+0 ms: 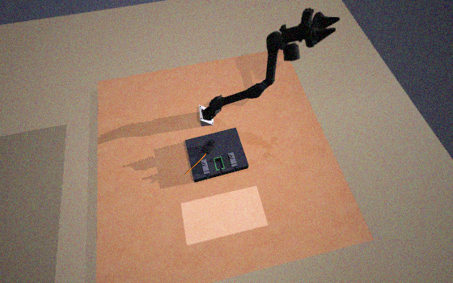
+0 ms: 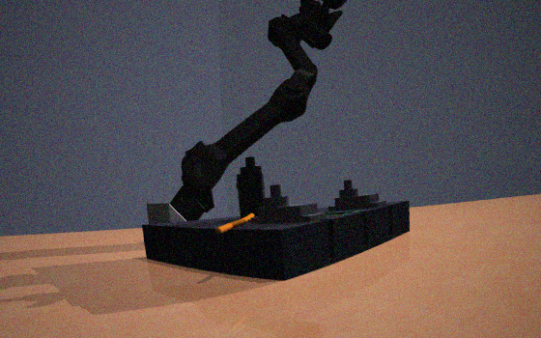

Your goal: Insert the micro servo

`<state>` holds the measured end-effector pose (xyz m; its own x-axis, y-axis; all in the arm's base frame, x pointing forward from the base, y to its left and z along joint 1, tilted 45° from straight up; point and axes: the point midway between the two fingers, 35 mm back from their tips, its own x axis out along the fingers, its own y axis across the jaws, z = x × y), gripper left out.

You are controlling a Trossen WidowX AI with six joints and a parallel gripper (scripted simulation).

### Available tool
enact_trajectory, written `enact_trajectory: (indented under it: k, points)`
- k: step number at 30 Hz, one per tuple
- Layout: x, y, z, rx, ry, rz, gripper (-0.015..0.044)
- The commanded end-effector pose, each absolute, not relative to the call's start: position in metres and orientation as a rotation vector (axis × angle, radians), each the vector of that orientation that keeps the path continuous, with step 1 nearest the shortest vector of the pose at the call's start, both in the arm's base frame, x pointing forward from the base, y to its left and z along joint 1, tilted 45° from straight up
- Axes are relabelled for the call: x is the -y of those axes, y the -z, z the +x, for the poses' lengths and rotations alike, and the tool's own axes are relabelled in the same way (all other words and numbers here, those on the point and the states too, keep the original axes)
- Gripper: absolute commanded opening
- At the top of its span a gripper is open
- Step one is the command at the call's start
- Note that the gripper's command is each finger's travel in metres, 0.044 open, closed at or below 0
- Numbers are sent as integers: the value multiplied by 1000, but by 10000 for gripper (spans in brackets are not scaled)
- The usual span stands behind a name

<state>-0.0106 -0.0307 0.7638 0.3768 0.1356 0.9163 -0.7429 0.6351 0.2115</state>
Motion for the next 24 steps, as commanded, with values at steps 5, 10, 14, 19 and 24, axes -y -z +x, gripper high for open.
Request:
enact_trajectory:
  k: [5, 10, 14, 19, 24]
  points:
    - [42, -764, -23, 1069, -679, 762, 440]
    - [54, -766, -33, 1102, -716, 828, 440]
    - [61, -765, -38, 1109, -752, 870, 440]
    - [73, -765, -47, 1137, -794, 936, 440]
    - [82, -765, -53, 1153, -835, 987, 440]
